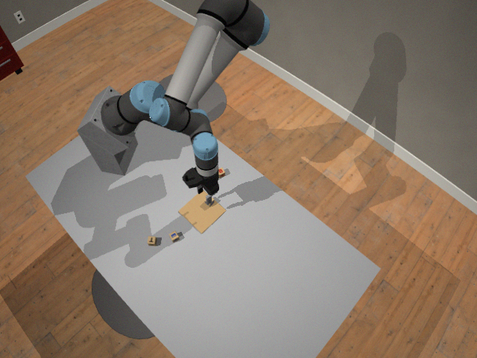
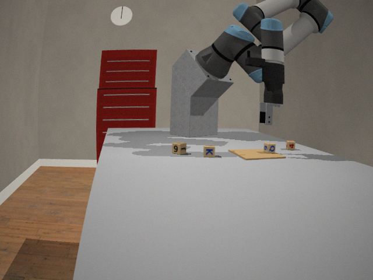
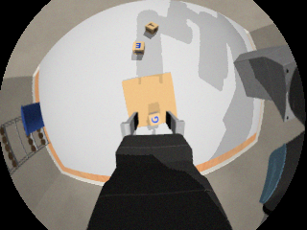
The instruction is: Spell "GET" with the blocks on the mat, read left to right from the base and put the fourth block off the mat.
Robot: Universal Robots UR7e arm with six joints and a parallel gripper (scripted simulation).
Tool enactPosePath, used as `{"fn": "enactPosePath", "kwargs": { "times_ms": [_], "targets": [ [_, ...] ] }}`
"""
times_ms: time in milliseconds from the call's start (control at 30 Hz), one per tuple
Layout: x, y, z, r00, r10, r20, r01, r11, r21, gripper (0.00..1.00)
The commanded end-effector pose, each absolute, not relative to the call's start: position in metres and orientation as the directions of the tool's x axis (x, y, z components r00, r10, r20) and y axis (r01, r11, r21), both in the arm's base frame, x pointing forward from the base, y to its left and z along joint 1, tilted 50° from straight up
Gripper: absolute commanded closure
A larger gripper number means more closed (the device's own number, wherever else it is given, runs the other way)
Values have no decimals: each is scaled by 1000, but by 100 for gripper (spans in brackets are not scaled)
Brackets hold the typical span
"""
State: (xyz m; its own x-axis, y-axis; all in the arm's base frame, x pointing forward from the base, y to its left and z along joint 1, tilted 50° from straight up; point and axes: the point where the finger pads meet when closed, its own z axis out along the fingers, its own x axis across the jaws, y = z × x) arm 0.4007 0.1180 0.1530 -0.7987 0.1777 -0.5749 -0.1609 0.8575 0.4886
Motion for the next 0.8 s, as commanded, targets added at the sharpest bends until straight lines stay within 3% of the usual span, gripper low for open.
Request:
{"fn": "enactPosePath", "kwargs": {
  "times_ms": [0,767],
  "targets": [
    [408,105,149,-814,294,-501,-48,826,562,0],
    [424,68,133,-770,592,-239,278,648,709,0]
  ]
}}
